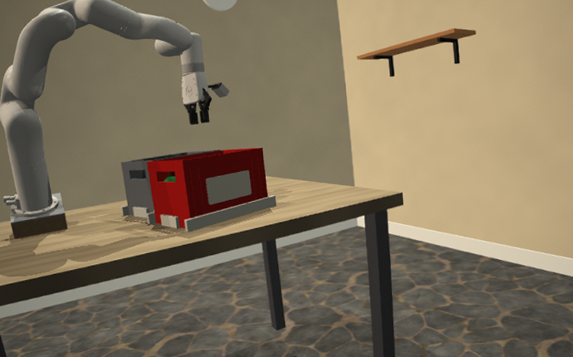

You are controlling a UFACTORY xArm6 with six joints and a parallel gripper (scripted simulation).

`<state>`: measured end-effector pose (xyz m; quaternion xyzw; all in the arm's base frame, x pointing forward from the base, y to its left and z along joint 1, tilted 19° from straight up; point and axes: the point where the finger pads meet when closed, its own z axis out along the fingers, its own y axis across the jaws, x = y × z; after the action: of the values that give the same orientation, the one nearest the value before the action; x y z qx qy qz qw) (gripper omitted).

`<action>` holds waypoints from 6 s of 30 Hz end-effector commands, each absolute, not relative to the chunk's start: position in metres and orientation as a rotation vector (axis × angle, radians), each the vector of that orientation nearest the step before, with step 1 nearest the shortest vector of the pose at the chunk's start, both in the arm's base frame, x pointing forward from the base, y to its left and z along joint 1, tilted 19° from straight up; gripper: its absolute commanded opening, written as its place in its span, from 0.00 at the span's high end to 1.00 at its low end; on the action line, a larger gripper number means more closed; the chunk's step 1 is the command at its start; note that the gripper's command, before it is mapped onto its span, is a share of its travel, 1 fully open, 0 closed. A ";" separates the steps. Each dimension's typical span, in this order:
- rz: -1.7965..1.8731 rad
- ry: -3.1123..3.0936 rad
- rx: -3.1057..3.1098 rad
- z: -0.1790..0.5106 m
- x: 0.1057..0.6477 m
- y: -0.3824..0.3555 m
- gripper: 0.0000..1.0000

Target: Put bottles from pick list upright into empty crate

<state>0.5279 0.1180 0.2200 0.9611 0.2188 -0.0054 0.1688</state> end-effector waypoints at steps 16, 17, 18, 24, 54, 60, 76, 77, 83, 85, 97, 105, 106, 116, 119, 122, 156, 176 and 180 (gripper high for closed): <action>-0.008 0.622 2.733 0.269 0.550 0.045 0.35; -0.008 0.622 2.733 0.272 0.551 0.041 0.35; -0.008 0.622 2.733 0.274 0.552 0.037 0.35; -0.008 0.622 2.733 0.290 0.559 0.013 0.35; -0.008 0.622 2.732 0.337 0.581 -0.062 0.35; -0.008 0.622 2.732 0.337 0.581 -0.062 0.35; -0.008 0.622 2.732 0.337 0.581 -0.062 0.35; -0.008 0.622 2.732 0.337 0.581 -0.062 0.35; -0.008 0.622 2.732 0.337 0.581 -0.062 0.35; -0.008 0.622 2.732 0.337 0.581 -0.062 0.35; -0.008 0.622 2.732 0.337 0.581 -0.062 0.35; 0.008 0.530 2.751 0.335 0.574 -0.069 0.35; 0.016 0.485 2.760 0.333 0.570 -0.072 0.35; 0.080 0.113 2.803 0.322 0.543 -0.099 0.35; 0.097 -0.003 2.808 0.317 0.533 -0.109 0.35; 0.115 -0.122 2.808 0.313 0.522 -0.119 0.35; 0.177 -0.474 2.779 0.276 0.435 -0.204 0.35; 0.177 -0.474 2.779 0.263 0.435 -0.209 0.35; 0.177 -0.474 2.779 0.261 0.436 -0.210 0.35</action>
<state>0.4343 -0.2086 0.2612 0.9717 -0.1657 0.0592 0.1575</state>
